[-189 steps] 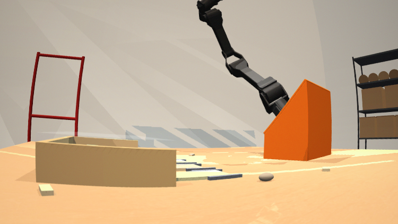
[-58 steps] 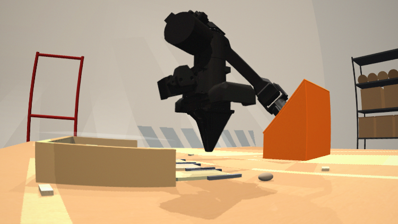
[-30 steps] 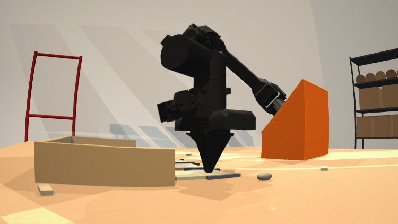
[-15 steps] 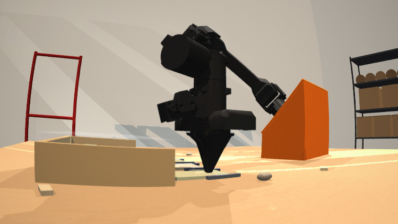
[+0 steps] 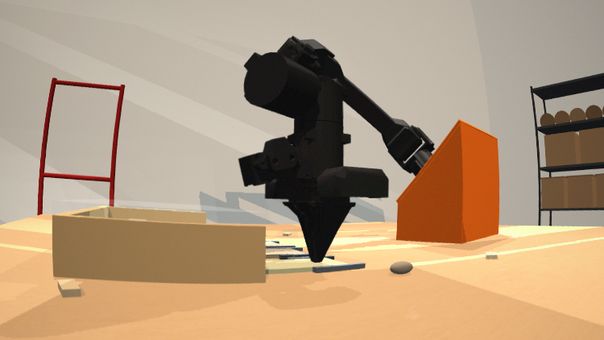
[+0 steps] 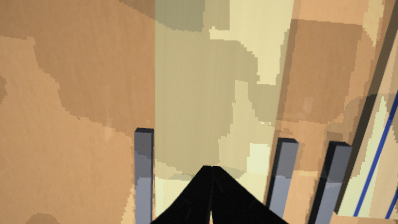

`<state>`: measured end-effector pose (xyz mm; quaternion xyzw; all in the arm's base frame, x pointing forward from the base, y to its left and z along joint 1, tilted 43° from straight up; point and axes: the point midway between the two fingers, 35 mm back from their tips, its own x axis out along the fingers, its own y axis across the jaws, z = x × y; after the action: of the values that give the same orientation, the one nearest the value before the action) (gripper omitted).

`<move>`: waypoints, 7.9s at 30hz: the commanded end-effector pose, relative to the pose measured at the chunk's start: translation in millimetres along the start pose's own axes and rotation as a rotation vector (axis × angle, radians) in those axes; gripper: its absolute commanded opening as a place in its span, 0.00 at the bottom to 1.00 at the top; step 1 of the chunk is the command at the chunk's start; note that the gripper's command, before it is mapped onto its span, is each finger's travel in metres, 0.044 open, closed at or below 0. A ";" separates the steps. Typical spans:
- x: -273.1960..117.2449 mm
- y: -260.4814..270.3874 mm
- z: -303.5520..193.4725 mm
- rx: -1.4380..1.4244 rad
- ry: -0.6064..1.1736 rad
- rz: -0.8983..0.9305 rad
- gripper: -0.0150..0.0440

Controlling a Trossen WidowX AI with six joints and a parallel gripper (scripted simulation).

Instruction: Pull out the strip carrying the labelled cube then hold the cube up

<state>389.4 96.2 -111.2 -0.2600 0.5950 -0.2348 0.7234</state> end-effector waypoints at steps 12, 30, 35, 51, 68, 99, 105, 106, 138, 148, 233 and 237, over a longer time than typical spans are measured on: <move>2.2 0.0 -5.7 -0.003 -0.004 -0.003 0.25; 3.3 1.2 -33.9 -0.004 -0.003 -0.003 0.25; 3.6 1.5 -41.8 -0.004 -0.002 -0.003 0.25; 4.7 2.1 -66.5 -0.005 -0.001 -0.003 0.25; 5.1 2.7 -92.8 -0.006 0.000 -0.003 0.25; 5.3 3.8 -140.1 -0.008 0.001 -0.002 0.25; 5.3 4.0 -149.8 -0.008 0.002 -0.002 0.25; 5.3 4.0 -151.5 -0.008 0.002 -0.002 0.25; 5.3 4.6 -180.9 -0.009 0.003 -0.001 0.25; 5.3 4.6 -180.9 -0.009 0.003 -0.001 0.25; -58.1 6.5 36.7 -0.099 -0.005 -0.001 0.82; -51.5 6.6 37.1 -0.099 -0.005 -0.001 0.68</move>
<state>415.1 141.6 -68.5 -0.2918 0.6048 -0.2048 0.7121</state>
